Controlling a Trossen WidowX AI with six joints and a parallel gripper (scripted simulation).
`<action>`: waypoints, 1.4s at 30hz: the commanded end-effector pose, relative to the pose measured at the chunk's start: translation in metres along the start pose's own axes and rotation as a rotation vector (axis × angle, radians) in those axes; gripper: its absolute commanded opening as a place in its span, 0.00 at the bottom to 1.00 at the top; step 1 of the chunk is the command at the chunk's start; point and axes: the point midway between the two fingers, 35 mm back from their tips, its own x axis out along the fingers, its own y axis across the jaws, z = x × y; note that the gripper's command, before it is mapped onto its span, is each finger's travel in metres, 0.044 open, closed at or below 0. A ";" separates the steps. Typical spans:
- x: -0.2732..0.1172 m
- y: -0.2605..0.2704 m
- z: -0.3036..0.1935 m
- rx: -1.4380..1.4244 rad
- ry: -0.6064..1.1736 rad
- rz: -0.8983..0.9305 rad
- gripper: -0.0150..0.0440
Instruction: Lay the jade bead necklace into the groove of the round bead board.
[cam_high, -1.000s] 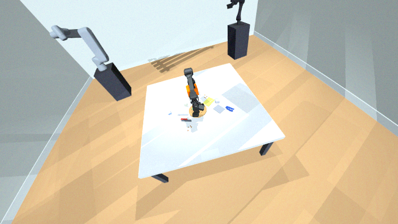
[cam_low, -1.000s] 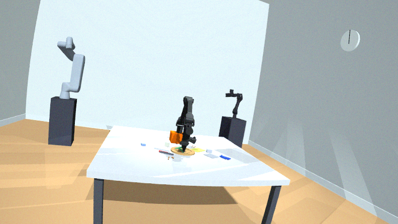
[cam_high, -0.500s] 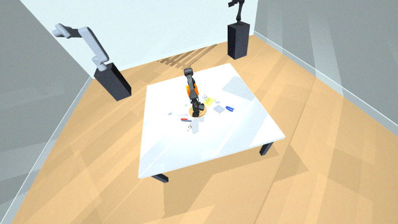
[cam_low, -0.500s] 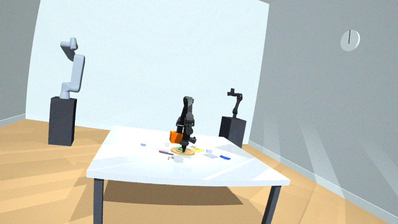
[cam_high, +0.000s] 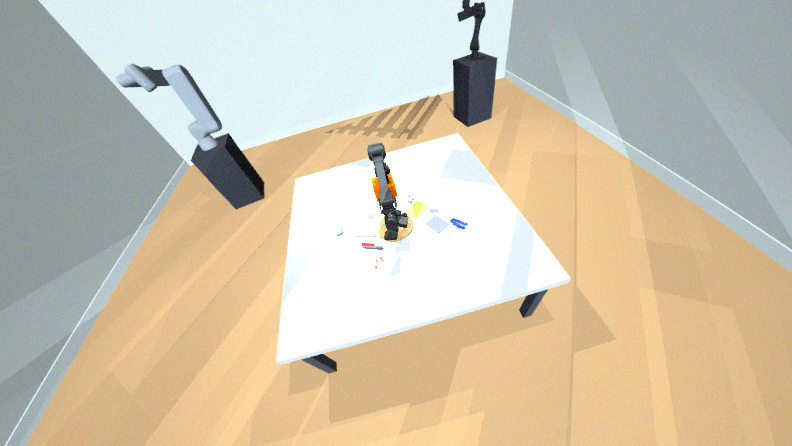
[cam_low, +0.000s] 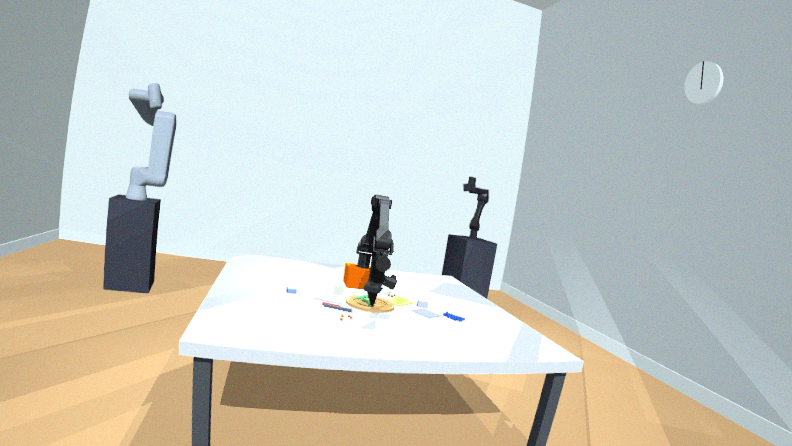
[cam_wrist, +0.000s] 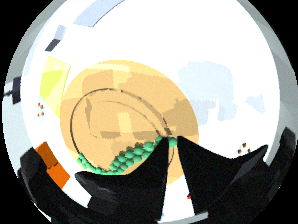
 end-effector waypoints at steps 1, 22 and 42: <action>0.005 0.003 -0.001 -0.004 0.007 0.015 0.25; 0.005 0.003 -0.001 -0.004 0.007 0.015 0.25; 0.005 0.003 -0.001 -0.004 0.007 0.015 0.25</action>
